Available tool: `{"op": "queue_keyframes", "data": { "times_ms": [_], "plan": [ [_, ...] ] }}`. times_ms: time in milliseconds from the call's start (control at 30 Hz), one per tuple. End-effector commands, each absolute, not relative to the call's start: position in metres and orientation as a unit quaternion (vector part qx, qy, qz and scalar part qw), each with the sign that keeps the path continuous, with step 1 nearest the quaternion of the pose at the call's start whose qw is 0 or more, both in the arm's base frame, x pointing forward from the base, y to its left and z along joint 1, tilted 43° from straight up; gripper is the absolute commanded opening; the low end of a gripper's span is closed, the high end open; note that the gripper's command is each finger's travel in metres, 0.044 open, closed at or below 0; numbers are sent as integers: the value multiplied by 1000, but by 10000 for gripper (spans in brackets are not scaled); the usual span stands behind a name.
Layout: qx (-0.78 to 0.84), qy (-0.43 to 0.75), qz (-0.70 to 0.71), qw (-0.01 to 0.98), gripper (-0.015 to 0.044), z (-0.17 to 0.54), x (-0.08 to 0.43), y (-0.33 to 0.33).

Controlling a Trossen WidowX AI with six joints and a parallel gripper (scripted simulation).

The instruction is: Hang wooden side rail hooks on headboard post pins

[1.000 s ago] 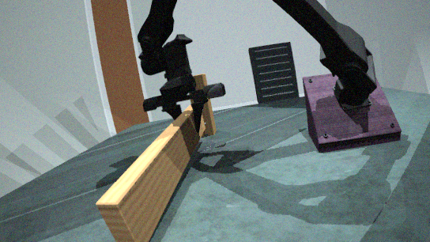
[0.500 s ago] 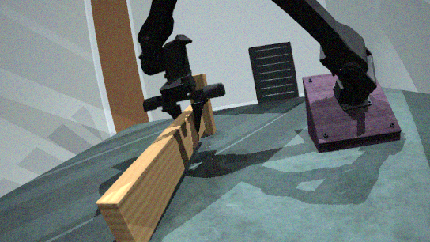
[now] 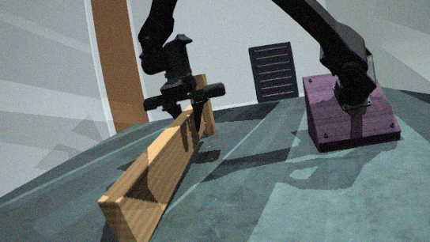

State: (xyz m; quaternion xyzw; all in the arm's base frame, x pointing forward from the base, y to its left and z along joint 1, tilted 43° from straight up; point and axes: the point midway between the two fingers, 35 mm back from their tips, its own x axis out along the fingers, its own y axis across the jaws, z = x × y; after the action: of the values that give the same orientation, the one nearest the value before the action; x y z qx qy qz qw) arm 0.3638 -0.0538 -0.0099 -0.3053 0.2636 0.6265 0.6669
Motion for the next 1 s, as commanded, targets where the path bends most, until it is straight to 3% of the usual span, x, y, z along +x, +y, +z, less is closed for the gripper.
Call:
{"op": "queue_keyframes", "data": {
  "times_ms": [0,967],
  "plan": [
    [-307,265,622,670,0,-10,364,-59],
    [-307,265,622,670,0,-12,364,-62]
  ]
}}
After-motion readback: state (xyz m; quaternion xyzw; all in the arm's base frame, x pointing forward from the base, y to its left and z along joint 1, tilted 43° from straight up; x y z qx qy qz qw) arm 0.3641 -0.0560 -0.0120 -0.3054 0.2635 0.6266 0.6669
